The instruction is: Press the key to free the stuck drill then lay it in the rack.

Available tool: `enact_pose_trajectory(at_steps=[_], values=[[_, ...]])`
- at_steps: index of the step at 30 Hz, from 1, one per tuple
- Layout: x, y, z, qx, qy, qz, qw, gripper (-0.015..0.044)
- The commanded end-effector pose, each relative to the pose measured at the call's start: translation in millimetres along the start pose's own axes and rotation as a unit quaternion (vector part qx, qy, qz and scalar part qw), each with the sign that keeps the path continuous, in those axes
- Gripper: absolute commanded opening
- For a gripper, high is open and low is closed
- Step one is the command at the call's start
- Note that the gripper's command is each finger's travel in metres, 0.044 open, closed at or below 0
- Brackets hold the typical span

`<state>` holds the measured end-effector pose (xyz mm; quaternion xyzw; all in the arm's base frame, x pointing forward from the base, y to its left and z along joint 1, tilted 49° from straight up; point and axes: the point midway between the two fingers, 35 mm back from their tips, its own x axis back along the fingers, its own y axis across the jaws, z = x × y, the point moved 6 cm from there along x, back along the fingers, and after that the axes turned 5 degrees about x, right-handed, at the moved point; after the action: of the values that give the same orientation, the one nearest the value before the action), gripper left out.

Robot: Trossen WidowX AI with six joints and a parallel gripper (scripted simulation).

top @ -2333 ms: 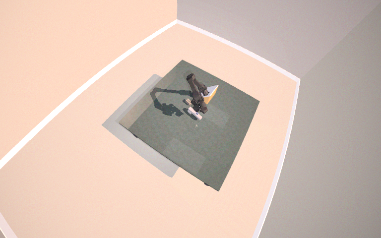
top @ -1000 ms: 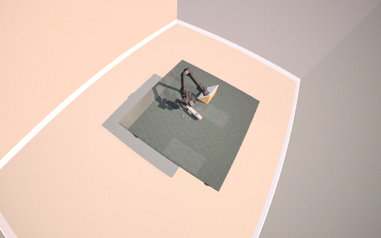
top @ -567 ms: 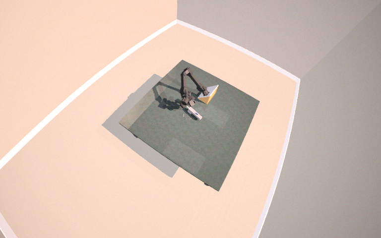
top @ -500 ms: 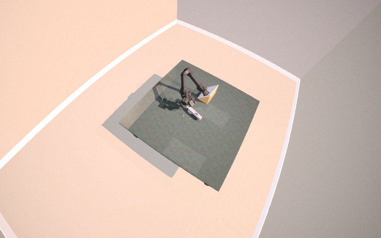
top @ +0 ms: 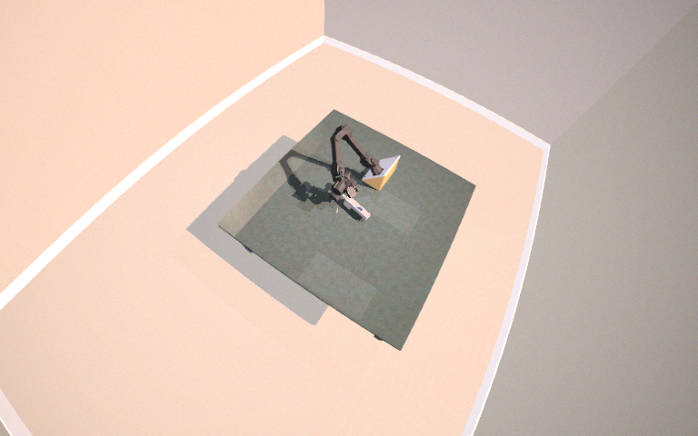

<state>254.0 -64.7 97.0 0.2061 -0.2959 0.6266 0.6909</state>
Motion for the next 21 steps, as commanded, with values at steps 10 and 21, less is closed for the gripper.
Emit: enact_pose_trajectory(at_steps=[10,21], values=[[-20.5,1.0,-5.4,0.004,0.003,-0.001,1.000,0.0440],[-22.5,0.9,-5.4,0.000,0.001,0.000,1.000,0.0282]])
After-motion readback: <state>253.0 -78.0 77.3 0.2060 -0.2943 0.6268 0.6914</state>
